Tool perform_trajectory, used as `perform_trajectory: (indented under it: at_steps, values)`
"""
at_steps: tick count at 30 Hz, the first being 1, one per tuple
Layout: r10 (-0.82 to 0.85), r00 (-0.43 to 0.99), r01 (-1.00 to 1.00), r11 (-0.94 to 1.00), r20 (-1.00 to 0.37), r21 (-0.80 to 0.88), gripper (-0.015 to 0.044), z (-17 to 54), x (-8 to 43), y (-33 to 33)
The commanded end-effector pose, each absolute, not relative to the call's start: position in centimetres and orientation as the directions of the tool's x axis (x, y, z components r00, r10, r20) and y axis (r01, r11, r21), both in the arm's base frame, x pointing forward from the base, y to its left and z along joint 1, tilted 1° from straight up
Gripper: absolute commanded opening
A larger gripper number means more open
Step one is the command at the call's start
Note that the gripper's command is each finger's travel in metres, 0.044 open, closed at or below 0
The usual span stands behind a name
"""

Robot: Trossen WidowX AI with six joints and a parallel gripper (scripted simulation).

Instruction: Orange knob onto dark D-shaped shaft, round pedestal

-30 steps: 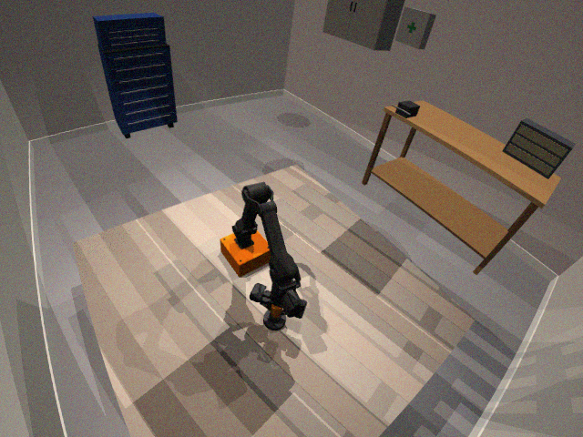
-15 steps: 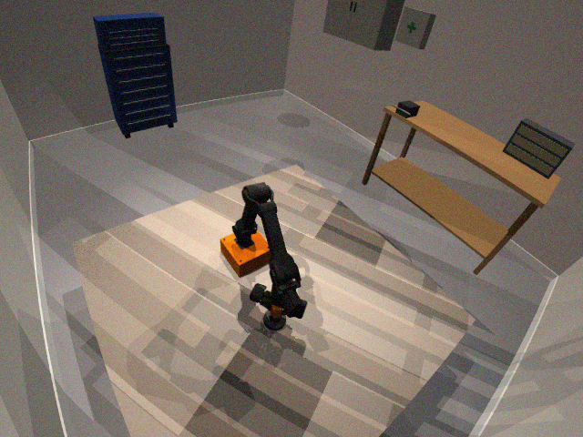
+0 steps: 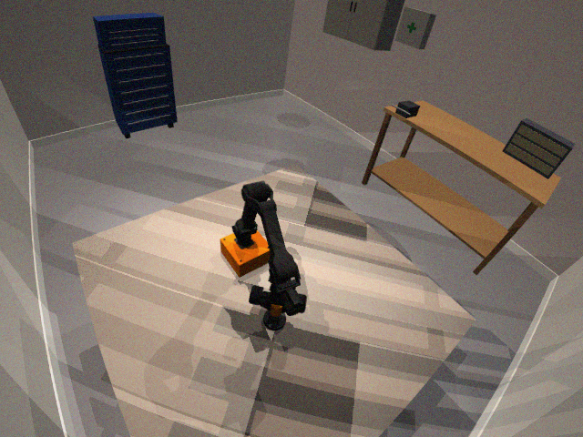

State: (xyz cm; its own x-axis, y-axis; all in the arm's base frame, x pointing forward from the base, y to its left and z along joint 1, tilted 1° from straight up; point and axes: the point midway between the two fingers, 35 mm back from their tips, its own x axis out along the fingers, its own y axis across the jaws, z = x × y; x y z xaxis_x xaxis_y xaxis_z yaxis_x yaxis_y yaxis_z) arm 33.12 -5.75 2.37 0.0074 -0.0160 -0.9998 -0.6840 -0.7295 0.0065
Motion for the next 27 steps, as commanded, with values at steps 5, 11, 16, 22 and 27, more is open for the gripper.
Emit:
perform_trajectory:
  at_steps: [5,11,16,22,27]
  values:
    - [-0.018,0.011,-0.676,-0.737,-1.0,0.006,0.0,2.35,33.4,-5.83]
    - [-0.018,0.011,-0.676,-0.737,-1.0,0.006,0.0,2.58,33.66,-5.91]
    - [-0.018,0.011,-0.676,-0.737,-1.0,0.006,0.0,2.24,33.63,-5.91]
    - [-0.018,0.011,-0.676,-0.737,-1.0,0.006,0.0,2.16,33.48,-5.87]
    - [-0.018,0.011,-0.676,-0.737,-1.0,0.006,0.0,2.09,33.27,-5.83]
